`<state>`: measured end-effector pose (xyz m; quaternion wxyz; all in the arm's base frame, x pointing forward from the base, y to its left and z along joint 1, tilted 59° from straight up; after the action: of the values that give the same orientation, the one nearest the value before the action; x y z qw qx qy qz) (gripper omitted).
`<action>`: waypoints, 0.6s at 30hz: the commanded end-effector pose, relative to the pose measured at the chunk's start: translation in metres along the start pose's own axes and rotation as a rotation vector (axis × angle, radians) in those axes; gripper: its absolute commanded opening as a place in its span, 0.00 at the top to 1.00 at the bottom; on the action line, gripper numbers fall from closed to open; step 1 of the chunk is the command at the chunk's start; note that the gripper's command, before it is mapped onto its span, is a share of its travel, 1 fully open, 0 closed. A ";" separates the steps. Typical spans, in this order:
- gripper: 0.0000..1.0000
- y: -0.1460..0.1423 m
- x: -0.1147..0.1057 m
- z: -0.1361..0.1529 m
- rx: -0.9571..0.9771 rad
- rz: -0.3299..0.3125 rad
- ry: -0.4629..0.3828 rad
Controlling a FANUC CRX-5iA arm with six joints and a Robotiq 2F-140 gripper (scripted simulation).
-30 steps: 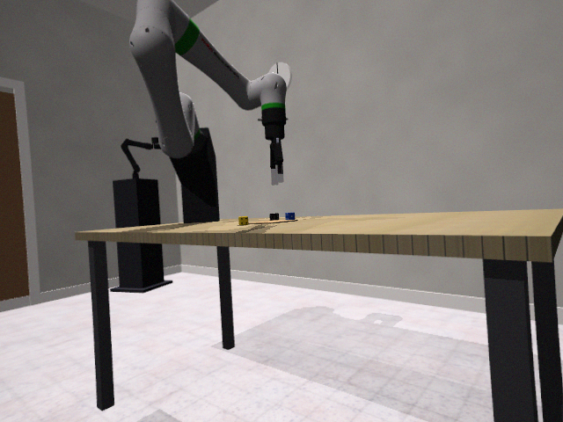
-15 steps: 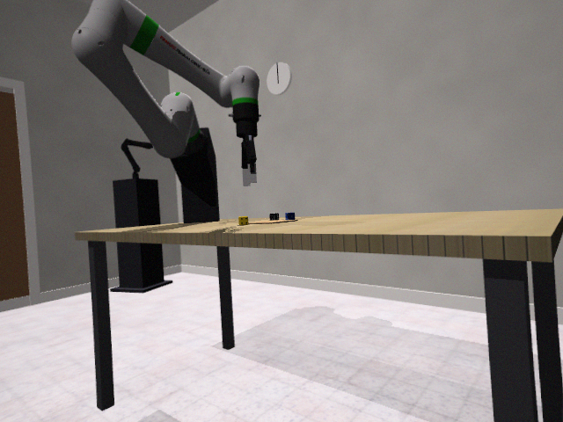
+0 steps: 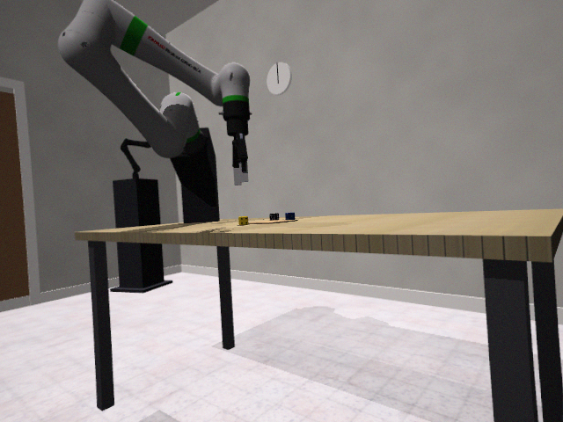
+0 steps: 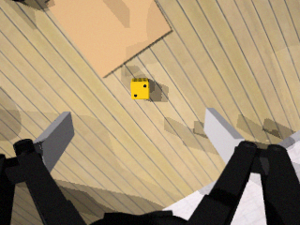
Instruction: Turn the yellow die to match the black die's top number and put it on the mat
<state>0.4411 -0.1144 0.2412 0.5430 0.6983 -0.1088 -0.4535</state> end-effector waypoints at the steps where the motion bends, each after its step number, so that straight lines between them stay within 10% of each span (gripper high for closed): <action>1: 0.00 0.000 0.000 0.000 0.000 0.000 0.000; 12: 0.00 0.001 0.033 -0.001 0.000 -0.005 -0.001; 13: 0.72 0.001 0.033 -0.001 0.000 -0.005 -0.001; 18: 0.72 0.001 0.033 -0.001 0.000 -0.005 -0.001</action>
<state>0.4603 -0.1356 0.2254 0.5418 0.6981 -0.1070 -0.4556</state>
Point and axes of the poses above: the point where the finger pads meet when closed, its own x axis out along the fingers, its own y axis across the jaws, z = x × y, the point moved 3 cm from there along -x, back along the fingers, and after that the axes turned 13 degrees about x, right-handed, at the moved point
